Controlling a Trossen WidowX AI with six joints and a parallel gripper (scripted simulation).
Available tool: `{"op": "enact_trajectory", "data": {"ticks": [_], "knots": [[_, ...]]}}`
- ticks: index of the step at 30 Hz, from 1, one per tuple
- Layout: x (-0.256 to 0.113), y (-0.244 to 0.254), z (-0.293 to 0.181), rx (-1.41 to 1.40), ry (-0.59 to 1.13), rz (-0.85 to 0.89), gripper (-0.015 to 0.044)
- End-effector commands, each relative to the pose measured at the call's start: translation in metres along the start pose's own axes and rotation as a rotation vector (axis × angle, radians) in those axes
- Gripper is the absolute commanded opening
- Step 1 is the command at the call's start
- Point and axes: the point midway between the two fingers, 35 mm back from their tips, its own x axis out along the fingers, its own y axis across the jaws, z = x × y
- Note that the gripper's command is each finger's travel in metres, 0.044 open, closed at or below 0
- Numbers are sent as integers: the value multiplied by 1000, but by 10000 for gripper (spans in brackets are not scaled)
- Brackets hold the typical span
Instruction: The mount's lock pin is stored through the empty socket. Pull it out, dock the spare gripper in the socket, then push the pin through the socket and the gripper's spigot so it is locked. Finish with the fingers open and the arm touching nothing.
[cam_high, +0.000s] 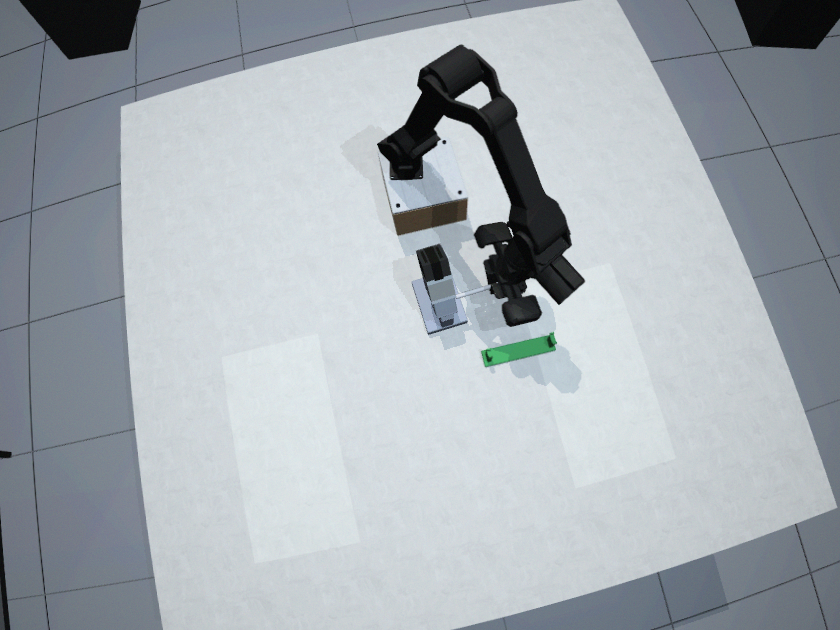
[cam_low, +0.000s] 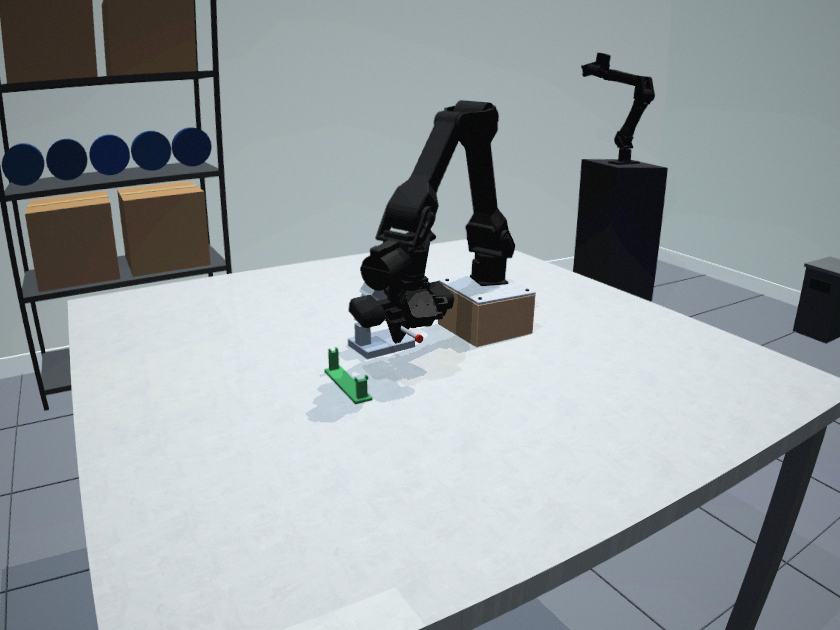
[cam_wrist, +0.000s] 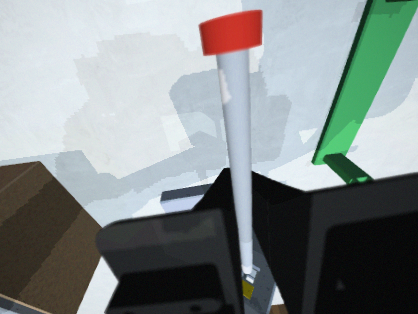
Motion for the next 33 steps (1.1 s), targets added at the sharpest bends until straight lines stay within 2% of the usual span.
{"op": "enact_trajectory", "data": {"ticks": [1, 33], "knots": [[0, -1, -3, -3, -2, -1, 0], [6, -1, -24, -3, -3, -1, 0]]}}
